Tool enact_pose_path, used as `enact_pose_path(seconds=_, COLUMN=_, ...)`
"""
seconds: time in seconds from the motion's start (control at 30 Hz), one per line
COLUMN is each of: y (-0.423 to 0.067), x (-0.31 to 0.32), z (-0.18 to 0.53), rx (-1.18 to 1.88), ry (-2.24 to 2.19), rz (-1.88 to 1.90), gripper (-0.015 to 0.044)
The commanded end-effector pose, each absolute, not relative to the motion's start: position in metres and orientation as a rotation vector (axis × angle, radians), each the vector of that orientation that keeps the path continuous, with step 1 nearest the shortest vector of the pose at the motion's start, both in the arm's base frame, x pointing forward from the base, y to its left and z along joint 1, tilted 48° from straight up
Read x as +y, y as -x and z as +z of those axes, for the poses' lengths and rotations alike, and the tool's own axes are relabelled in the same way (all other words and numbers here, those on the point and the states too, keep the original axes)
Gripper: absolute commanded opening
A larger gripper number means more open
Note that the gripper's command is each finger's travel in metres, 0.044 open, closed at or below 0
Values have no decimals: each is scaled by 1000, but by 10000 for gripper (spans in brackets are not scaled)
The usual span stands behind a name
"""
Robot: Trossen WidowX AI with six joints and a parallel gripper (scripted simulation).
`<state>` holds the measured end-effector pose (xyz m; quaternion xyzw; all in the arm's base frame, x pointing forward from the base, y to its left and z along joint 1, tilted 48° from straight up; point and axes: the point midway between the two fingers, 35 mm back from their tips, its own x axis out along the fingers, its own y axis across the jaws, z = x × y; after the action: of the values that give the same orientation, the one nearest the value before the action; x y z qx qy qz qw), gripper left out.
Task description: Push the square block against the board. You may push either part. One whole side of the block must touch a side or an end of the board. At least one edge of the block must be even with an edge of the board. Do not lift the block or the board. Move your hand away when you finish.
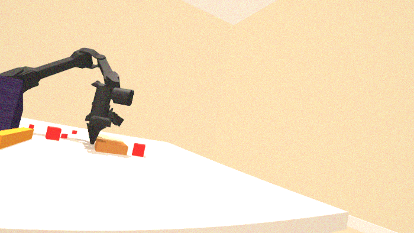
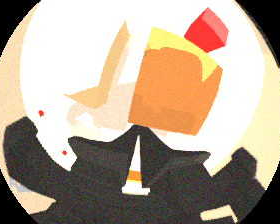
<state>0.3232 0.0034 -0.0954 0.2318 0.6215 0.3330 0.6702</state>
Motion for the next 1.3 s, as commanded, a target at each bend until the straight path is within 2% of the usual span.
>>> enact_pose_path(seconds=0.0, y=-330, x=5, z=-96, rx=1400, ry=-526, rz=754, gripper=0)
enact_pose_path(seconds=1.17, y=-285, x=1, z=-103, rx=1401, ry=-527, rz=755, gripper=0)
enact_pose_path(seconds=1.27, y=-289, x=-19, z=-86, rx=1403, ry=-531, rz=751, gripper=0)
